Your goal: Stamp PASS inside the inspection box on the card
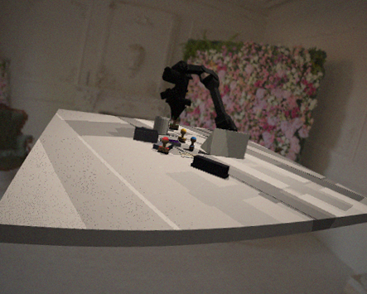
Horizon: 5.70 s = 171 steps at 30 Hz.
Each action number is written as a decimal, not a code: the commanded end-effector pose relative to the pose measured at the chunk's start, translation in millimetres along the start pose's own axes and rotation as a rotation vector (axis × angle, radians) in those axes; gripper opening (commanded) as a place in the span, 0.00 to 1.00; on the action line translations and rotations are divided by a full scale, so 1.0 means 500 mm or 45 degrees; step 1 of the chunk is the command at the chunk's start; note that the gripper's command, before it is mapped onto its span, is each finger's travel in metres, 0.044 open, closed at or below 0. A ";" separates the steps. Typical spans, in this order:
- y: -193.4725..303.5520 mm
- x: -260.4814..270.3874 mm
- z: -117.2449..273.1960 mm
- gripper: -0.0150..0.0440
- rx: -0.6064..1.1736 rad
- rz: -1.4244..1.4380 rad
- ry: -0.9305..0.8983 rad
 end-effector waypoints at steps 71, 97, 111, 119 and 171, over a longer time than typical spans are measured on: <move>0.074 0.288 -0.089 0.25 -0.041 -0.390 0.010; 0.077 0.284 -0.123 0.25 -0.045 -0.392 0.010; 0.079 0.281 -0.141 0.25 -0.047 -0.393 0.011; 0.081 0.280 -0.151 0.25 -0.048 -0.394 0.011; 0.083 0.277 -0.167 0.25 -0.048 -0.395 0.011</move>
Point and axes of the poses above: the point midway between the two fingers, 35 mm back from their tips, its own z axis back along the fingers, its own x axis across the jaws, y = z × x, the point moved 4 cm from there along z, back along the fingers, and after that the axes turned 1 degree about z, right-handed, at the moved point
